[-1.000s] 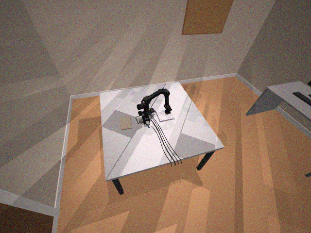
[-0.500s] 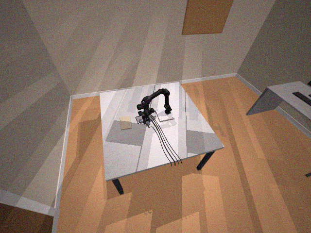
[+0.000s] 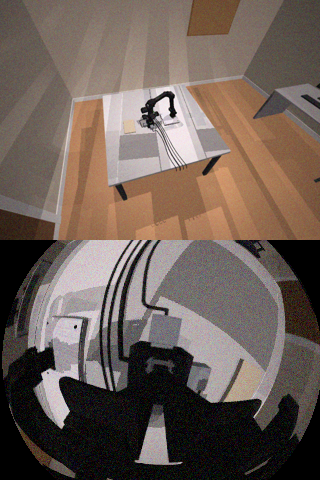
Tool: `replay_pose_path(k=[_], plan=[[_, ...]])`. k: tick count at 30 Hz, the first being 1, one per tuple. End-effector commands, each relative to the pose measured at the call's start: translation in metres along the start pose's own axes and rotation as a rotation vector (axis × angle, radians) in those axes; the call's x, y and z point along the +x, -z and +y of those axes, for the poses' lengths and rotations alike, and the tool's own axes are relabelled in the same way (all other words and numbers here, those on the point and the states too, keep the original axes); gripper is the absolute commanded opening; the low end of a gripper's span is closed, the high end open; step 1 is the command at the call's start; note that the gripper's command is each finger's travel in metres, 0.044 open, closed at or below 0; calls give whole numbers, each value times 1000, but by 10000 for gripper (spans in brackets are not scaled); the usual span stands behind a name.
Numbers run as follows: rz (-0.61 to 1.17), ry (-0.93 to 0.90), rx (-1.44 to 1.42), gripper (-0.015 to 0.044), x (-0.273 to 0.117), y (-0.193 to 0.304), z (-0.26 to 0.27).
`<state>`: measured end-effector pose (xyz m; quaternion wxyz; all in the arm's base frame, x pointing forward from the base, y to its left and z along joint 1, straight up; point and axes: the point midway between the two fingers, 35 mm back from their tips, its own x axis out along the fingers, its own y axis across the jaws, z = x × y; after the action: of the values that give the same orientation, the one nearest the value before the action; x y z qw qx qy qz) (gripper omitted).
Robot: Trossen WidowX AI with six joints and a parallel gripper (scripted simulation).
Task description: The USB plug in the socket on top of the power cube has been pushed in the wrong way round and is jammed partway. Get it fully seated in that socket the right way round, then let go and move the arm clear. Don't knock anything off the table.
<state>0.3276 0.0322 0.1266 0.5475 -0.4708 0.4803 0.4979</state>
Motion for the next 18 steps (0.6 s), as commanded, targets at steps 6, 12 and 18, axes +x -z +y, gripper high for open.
replay_pose_path(k=[6,12,18], plan=[[-1,-4,-3,0,3,0,0],[-1,-4,-3,0,4,0,0],[-1,-4,-3,0,5,0,0]])
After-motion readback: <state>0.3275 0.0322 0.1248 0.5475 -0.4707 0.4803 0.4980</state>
